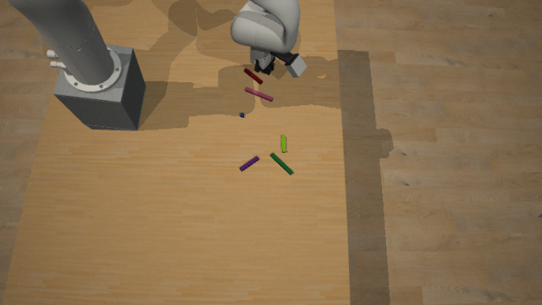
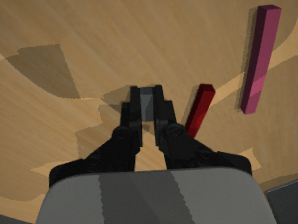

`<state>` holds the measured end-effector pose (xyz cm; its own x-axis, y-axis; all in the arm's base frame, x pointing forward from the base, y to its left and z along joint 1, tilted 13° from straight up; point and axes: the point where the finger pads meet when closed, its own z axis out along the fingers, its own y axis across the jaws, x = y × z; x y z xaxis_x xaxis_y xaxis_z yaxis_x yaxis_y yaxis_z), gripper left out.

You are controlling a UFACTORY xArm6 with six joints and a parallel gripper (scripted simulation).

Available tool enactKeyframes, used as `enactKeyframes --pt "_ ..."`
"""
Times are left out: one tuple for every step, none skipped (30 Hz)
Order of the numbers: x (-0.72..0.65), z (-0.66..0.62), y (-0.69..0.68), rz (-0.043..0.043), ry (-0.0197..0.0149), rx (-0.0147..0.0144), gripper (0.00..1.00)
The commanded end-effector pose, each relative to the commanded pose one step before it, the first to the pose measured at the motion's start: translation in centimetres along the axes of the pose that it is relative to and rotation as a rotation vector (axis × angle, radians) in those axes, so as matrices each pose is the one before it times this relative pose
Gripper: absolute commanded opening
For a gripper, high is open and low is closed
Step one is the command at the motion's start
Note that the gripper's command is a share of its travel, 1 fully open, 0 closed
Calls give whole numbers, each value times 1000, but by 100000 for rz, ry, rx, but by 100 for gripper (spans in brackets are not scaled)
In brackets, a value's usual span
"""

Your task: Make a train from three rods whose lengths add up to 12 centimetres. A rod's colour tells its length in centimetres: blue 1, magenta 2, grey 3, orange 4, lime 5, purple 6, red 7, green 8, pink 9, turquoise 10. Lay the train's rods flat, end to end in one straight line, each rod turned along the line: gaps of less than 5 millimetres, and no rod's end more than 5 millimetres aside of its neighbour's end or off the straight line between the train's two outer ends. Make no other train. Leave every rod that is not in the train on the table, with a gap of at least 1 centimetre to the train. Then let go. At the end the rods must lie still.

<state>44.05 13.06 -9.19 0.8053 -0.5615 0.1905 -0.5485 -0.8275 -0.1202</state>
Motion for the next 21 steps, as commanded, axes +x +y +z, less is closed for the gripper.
enactKeyframes --pt "88 -80 -105 -1 172 233 4" --pt "0 0 0 0 0 0 4" --pt "0 0 0 0 0 0 4" --pt "0 -3 0 0 0 0 4" --pt "0 -19 0 0 0 0 4" --pt "0 0 0 0 0 0 4" --pt "0 0 0 0 0 0 4" --pt "0 -49 -1 0 0 0 4" --pt "0 -89 -1 0 1 0 4" --pt "0 -136 0 0 0 0 4" --pt "-1 -189 2 0 -1 0 4" --pt "1 -236 -2 0 1 0 4" --pt "-1 -289 2 0 -2 0 4" --pt "1 -332 -2 0 2 0 4" --pt "0 -373 0 0 1 0 4" --pt "0 -408 0 0 0 0 4" --pt "0 -436 1 0 -1 0 4" --pt "0 -458 1 0 -1 0 4" --pt "0 -474 0 0 0 0 4" --pt "0 -486 0 0 0 0 4" --pt "0 -494 0 0 0 0 4"
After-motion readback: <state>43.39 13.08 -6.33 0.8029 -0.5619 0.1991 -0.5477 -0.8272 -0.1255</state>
